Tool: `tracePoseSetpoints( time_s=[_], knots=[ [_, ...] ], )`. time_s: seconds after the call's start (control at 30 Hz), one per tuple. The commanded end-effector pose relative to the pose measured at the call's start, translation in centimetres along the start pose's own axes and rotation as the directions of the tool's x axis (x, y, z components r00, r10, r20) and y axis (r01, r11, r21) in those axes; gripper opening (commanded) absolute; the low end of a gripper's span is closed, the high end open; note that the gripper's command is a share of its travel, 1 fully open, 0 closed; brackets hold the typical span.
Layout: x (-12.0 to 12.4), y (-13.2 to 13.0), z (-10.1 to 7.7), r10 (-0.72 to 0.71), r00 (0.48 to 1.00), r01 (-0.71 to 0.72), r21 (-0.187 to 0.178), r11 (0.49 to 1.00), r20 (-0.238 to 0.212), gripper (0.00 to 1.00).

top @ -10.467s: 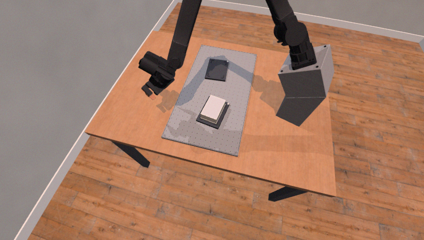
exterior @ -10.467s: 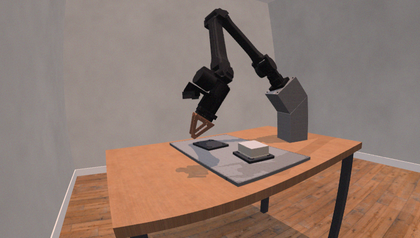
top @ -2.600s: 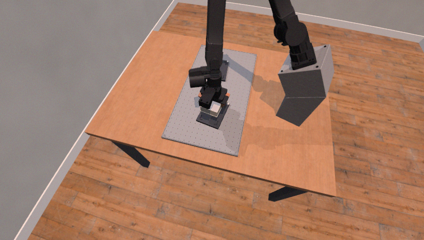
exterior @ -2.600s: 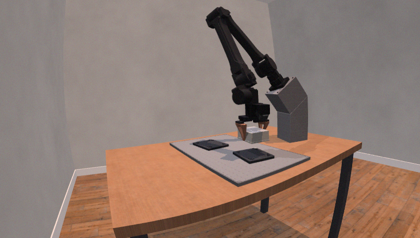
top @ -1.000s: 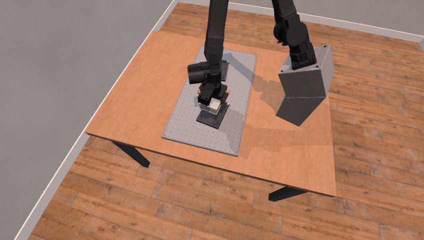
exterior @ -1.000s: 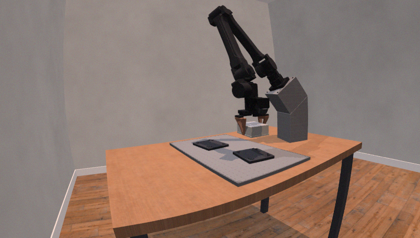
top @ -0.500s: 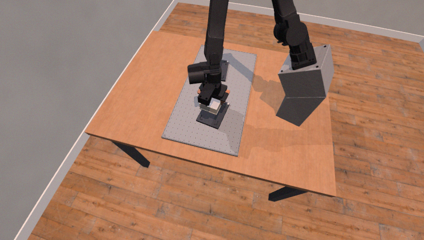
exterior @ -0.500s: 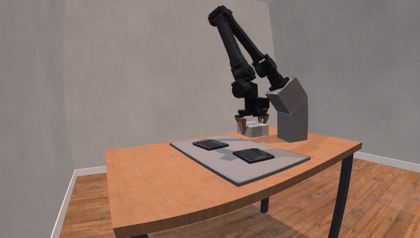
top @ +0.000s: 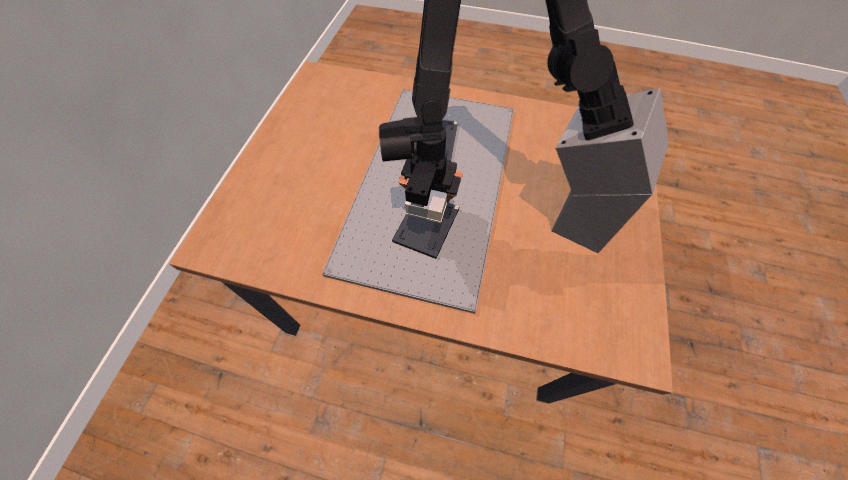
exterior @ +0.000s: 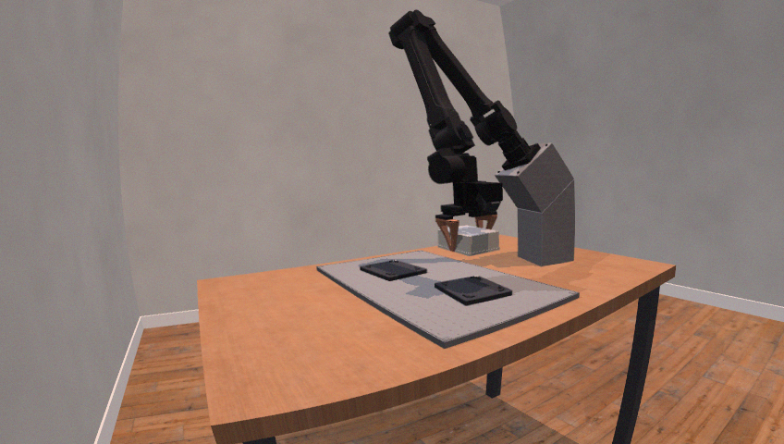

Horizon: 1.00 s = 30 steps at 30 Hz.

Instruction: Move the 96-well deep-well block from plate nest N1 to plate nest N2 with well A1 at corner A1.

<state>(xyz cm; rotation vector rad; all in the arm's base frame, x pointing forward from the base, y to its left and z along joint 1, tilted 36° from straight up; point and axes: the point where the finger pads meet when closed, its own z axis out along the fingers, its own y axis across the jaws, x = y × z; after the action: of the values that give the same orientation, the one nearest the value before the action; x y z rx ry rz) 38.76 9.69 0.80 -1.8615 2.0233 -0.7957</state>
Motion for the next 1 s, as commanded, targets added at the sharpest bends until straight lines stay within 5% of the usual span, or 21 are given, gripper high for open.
tracePoseSetpoints(
  time_s=[0.0, 0.97],
  knots=[
    [0.2, -2.5, -0.9, -0.092, 0.995, 0.091, 0.054, 0.994, 0.022, 0.0],
    [9.5, -3.1, -0.7, -0.107, 0.994, 0.107, 0.029, 0.994, 0.01, 0.0]
  ],
)
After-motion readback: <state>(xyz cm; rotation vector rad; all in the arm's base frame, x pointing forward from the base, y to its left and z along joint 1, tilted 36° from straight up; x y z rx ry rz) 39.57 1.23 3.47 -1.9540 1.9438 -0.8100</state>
